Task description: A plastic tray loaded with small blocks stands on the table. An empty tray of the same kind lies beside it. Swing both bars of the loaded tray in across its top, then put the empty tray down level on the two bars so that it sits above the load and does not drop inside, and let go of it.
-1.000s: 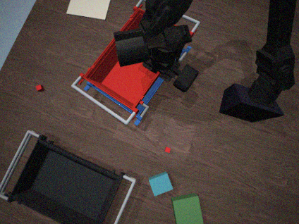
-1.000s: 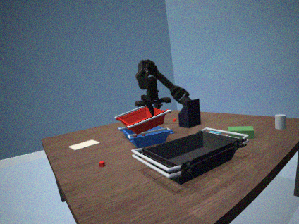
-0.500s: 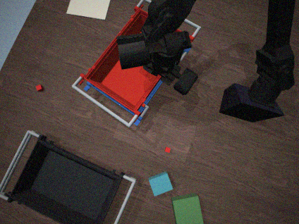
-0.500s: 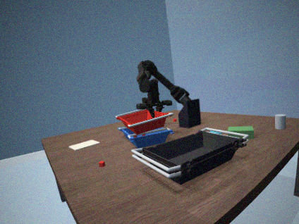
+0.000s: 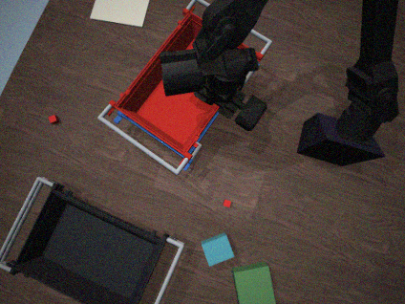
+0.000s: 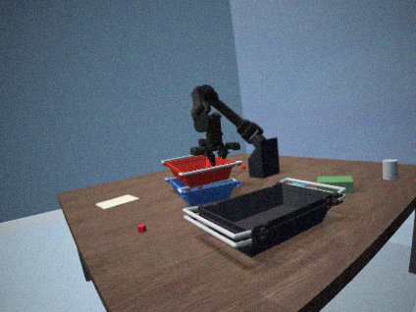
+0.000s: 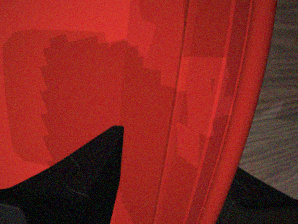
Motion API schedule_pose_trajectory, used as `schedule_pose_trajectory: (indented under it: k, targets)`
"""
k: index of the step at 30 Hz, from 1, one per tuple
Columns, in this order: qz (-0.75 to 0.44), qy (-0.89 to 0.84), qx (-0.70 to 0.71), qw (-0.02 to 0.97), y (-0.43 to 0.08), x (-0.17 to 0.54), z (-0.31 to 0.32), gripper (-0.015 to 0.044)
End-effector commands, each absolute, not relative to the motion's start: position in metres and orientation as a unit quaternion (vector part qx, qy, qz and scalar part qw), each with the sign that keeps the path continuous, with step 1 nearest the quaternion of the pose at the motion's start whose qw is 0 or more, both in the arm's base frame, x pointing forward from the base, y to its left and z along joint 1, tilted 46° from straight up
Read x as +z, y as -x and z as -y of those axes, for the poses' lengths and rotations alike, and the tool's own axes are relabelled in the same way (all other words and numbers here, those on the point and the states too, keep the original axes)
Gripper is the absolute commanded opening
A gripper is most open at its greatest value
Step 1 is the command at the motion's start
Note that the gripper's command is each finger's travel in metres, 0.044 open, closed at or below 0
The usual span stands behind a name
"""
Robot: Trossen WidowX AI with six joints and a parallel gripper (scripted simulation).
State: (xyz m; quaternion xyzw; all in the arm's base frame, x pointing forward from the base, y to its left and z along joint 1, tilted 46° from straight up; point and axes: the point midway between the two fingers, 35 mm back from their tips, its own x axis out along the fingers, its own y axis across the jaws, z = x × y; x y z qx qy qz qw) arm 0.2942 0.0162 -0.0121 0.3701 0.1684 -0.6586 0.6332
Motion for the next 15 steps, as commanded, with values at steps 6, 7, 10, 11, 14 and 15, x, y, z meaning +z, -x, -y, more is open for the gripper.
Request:
schedule_pose_trajectory:
  k: [6, 7, 10, 11, 14, 15]
  targets:
    - [-0.173, -0.366, -0.662, 0.631, -0.2926, -0.0142, -0.0137, 0.0015]
    - [-0.173, -0.366, -0.662, 0.631, -0.2926, -0.0142, -0.0137, 0.0029]
    - [-0.173, -0.366, -0.662, 0.631, -0.2926, -0.0142, -0.0137, 0.0073]
    - [-0.173, -0.366, -0.662, 0.631, -0.2926, -0.0142, -0.0137, 0.0088]
    - [-0.173, -0.366, -0.662, 0.631, -0.2926, -0.0142, -0.0137, 0.0132]
    - [-0.173, -0.366, -0.662, 0.631, -0.2926, -0.0142, -0.0137, 0.0147]
